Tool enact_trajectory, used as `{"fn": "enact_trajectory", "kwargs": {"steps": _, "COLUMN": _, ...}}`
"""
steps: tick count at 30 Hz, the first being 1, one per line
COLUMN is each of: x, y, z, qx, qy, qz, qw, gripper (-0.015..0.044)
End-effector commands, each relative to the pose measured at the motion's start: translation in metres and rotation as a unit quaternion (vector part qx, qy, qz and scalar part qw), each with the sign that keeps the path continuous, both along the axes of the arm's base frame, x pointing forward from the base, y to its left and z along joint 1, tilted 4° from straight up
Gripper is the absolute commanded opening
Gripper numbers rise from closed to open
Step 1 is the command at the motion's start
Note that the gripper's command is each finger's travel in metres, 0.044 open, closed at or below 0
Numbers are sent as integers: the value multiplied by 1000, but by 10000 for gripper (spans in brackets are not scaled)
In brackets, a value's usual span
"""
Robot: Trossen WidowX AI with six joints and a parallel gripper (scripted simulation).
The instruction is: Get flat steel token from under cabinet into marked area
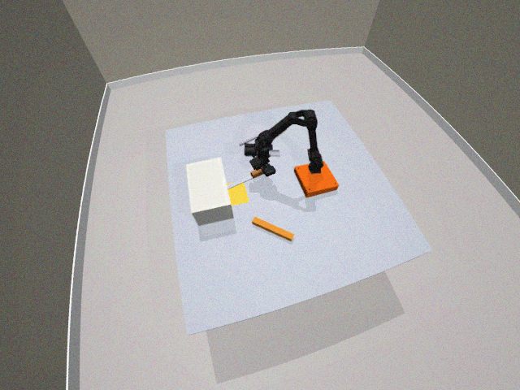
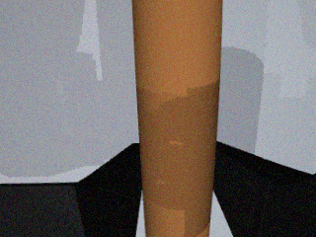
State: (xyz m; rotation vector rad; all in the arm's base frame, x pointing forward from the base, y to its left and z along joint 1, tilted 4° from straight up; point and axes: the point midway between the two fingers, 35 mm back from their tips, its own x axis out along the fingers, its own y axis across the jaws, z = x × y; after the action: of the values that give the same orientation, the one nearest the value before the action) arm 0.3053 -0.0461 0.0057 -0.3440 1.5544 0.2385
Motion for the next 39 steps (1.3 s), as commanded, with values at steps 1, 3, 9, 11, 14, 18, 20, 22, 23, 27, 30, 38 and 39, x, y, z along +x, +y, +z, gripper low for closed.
{"fn": "enact_trajectory", "kwargs": {"steps": 1, "x": 7, "y": 2, "z": 0, "qx": -2, "qy": 0, "qz": 0, "qw": 1000, "gripper": 0}}
{"fn": "enact_trajectory", "kwargs": {"steps": 3, "x": 9, "y": 3, "z": 0, "qx": -2, "qy": 0, "qz": 0, "qw": 1000, "gripper": 0}}
{"fn": "enact_trajectory", "kwargs": {"steps": 9, "x": 16, "y": 5, "z": 0, "qx": -2, "qy": 0, "qz": 0, "qw": 1000, "gripper": 0}}
{"fn": "enact_trajectory", "kwargs": {"steps": 11, "x": 18, "y": 6, "z": 0, "qx": -2, "qy": 0, "qz": 0, "qw": 1000, "gripper": 0}}
{"fn": "enact_trajectory", "kwargs": {"steps": 14, "x": 21, "y": 7, "z": 0, "qx": -2, "qy": 0, "qz": 0, "qw": 1000, "gripper": 0}}
{"fn": "enact_trajectory", "kwargs": {"steps": 18, "x": 25, "y": 9, "z": 0, "qx": -1, "qy": -1, "qz": 0, "qw": 1000, "gripper": 0}}
{"fn": "enact_trajectory", "kwargs": {"steps": 20, "x": 28, "y": 10, "z": 0, "qx": -1, "qy": -1, "qz": 0, "qw": 1000, "gripper": 0}}
{"fn": "enact_trajectory", "kwargs": {"steps": 22, "x": 30, "y": 11, "z": 0, "qx": -1, "qy": -1, "qz": 0, "qw": 1000, "gripper": 0}}
{"fn": "enact_trajectory", "kwargs": {"steps": 23, "x": 31, "y": 11, "z": 0, "qx": -1, "qy": -1, "qz": 0, "qw": 1000, "gripper": 0}}
{"fn": "enact_trajectory", "kwargs": {"steps": 27, "x": 35, "y": 13, "z": 0, "qx": -1, "qy": -1, "qz": 0, "qw": 1000, "gripper": 0}}
{"fn": "enact_trajectory", "kwargs": {"steps": 30, "x": 38, "y": 14, "z": 0, "qx": -1, "qy": -1, "qz": 0, "qw": 1000, "gripper": 0}}
{"fn": "enact_trajectory", "kwargs": {"steps": 38, "x": 46, "y": 17, "z": 1, "qx": -1, "qy": -1, "qz": 0, "qw": 1000, "gripper": 0}}
{"fn": "enact_trajectory", "kwargs": {"steps": 39, "x": 47, "y": 17, "z": 1, "qx": -1, "qy": -1, "qz": 0, "qw": 1000, "gripper": 0}}
